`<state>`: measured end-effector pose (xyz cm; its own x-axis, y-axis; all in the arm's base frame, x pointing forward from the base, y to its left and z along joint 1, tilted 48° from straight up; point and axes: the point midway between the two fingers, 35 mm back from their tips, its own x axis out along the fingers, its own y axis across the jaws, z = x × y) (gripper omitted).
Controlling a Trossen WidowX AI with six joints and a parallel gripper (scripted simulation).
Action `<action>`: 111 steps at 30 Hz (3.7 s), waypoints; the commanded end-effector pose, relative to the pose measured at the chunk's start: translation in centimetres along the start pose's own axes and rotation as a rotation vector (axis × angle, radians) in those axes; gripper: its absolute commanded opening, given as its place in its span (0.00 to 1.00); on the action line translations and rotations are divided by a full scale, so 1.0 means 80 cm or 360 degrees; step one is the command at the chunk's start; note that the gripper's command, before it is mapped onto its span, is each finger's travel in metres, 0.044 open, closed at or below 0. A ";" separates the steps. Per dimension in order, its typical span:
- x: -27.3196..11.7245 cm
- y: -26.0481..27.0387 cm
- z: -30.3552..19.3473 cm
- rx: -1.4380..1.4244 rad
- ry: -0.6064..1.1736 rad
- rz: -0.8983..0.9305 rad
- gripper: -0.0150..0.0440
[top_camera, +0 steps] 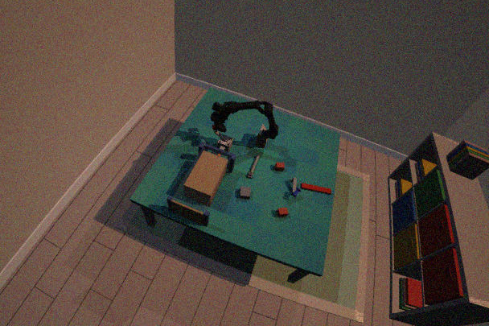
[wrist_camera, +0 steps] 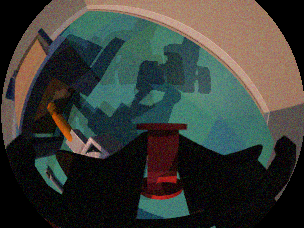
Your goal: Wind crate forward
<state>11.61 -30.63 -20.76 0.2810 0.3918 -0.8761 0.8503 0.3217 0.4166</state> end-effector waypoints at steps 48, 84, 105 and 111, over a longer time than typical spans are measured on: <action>0.023 0.103 0.047 -0.0032 -0.0015 0.0042 0.25; 0.017 0.173 0.032 -0.0031 -0.0009 0.0049 0.25; 0.006 0.205 0.008 -0.0030 -0.0005 0.0052 0.25; 0.002 0.213 -0.001 -0.0030 -0.0004 0.0053 0.25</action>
<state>26.09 -26.08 -14.28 0.3106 0.3784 -0.8719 0.8295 0.3400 0.4431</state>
